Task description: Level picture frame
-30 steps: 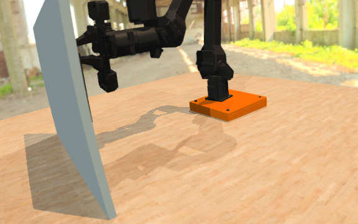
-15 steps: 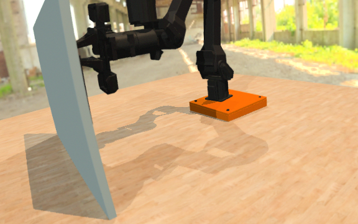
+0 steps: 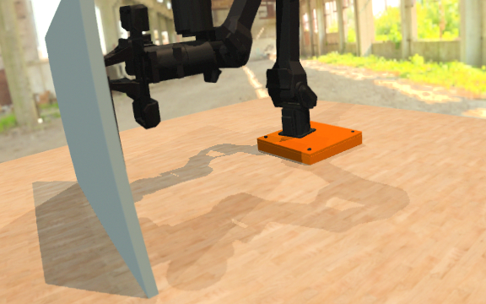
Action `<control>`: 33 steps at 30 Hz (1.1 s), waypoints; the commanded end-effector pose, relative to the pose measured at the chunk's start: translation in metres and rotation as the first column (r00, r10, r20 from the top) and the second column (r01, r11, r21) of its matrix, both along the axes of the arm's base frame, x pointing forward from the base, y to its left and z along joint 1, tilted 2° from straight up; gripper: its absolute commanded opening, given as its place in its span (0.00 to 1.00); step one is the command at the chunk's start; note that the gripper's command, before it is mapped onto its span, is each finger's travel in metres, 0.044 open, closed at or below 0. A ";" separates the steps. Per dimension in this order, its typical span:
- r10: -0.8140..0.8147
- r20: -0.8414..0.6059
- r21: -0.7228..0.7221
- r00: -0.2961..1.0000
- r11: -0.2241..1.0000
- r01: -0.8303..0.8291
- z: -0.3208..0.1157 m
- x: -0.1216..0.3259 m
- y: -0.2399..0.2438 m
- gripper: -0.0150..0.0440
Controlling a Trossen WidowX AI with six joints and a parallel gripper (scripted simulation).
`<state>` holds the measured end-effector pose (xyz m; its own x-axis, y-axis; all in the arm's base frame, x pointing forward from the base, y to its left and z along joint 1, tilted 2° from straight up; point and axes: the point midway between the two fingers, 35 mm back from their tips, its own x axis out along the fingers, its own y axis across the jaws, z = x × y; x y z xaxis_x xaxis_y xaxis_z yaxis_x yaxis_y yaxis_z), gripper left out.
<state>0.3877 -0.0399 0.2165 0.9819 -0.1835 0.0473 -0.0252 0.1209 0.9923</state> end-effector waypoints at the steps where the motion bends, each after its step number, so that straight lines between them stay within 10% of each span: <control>1: 0.000 0.002 0.000 1.000 1.000 0.000 0.001 0.000 0.000 0.25; 33: 0.007 0.029 0.153 1.000 0.988 -0.011 0.000 0.000 0.000 0.25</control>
<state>0.3877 -0.0402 0.2161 0.9819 -0.1837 0.0462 -0.0488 -0.0095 0.9988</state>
